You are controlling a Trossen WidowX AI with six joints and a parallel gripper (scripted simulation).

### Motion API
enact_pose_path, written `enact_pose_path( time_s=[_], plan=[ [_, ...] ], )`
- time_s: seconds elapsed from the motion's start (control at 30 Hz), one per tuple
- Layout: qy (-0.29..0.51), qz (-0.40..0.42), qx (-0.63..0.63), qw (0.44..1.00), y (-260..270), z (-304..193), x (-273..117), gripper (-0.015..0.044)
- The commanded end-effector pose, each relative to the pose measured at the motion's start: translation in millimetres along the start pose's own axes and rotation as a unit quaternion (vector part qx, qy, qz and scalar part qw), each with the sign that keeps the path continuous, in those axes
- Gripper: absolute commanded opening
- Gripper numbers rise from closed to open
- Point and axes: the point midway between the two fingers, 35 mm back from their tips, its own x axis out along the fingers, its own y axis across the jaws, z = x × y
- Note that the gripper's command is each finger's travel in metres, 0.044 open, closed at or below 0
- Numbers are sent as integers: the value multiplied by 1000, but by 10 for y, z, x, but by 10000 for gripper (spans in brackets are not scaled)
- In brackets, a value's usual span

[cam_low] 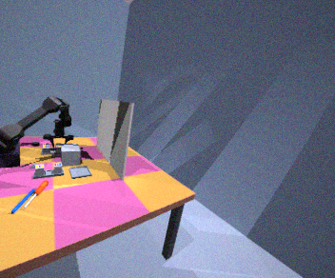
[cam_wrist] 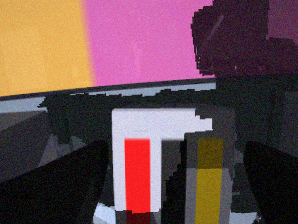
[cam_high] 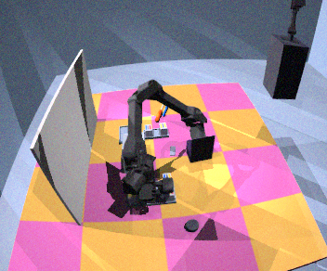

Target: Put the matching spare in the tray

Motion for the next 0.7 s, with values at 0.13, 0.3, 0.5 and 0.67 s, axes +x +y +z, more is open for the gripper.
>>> enact_pose_path(
  time_s=[0.13,0.3,0.5,0.67],
  plan=[
    [4,0,-6,1000,19,-2,37,300],
    [2,1,-2,1000,14,-1,23,247],
    [2,1,-2,1000,14,-1,23,168],
    [2,1,-2,1000,14,-1,23,135]
  ],
)
